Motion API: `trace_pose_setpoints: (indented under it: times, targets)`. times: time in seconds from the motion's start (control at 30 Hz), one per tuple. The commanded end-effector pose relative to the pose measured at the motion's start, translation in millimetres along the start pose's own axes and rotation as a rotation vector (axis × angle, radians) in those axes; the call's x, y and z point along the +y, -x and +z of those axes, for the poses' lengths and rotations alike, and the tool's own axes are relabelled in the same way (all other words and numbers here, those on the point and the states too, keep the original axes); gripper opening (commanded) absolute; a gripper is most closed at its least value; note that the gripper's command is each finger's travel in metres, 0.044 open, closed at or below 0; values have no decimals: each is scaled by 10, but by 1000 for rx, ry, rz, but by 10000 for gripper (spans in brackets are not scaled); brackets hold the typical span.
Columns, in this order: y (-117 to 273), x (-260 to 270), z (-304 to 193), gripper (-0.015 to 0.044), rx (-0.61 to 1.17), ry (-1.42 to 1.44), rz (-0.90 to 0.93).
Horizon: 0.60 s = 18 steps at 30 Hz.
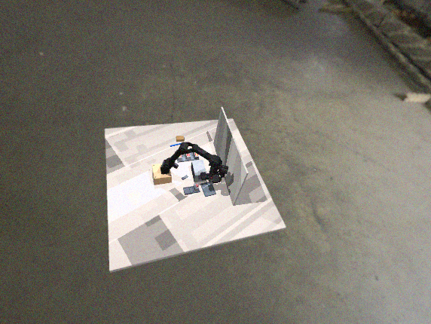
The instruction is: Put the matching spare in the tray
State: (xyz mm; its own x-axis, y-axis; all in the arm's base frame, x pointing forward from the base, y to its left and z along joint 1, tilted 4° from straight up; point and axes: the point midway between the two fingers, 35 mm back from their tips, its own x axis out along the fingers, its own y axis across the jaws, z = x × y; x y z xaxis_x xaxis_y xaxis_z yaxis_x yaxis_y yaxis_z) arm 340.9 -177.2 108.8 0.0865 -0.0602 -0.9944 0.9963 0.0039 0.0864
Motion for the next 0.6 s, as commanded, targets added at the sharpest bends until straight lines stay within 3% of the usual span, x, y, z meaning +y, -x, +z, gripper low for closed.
trace_pose_setpoints:
  times: [0.0, 0.57]
  targets:
    - [-32, 2, 9, 0, -5, -5, 1]
    - [-217, 13, 15, 0, -5, -5, 1]
